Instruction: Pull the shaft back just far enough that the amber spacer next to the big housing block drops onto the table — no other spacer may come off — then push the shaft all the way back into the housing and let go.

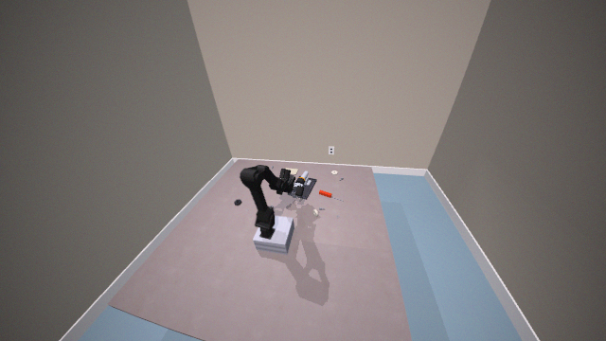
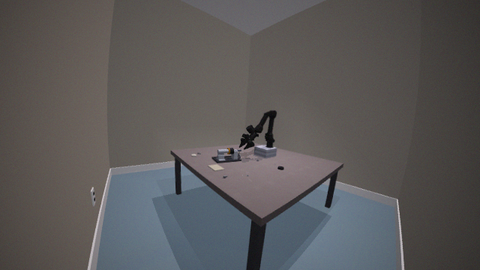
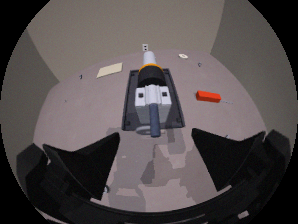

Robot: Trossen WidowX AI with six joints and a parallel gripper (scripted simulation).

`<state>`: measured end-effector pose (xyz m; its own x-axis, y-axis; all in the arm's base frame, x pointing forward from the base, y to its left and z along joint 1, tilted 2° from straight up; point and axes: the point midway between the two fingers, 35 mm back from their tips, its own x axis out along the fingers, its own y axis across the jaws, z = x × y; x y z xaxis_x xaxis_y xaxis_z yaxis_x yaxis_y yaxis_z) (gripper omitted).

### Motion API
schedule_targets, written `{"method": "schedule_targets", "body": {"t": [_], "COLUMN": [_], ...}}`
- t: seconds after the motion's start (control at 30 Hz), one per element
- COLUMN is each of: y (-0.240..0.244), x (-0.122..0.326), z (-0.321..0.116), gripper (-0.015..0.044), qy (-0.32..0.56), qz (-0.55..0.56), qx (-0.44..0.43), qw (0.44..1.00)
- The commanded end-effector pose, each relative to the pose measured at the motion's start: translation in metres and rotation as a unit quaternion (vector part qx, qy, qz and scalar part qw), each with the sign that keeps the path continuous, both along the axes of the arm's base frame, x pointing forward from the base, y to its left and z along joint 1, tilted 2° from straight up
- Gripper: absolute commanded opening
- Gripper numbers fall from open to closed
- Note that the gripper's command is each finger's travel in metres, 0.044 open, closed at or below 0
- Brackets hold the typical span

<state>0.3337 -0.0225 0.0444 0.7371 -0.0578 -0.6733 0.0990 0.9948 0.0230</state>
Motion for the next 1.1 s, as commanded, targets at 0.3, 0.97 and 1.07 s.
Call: {"method": "schedule_targets", "body": {"t": [0.3,0.97,1.07], "y": [-0.0001,-0.0004,-0.0004], "x": [-0.0006,0.0024,0.0024], "z": [-0.0011,-0.0009,-0.0009], "gripper": [0.044,0.044,0.044], "qy": [0.001,0.001,0.001], "qz": [0.002,0.002,0.002], "qx": [0.0,0.0,0.0], "qw": [1.0,1.0,1.0]}}
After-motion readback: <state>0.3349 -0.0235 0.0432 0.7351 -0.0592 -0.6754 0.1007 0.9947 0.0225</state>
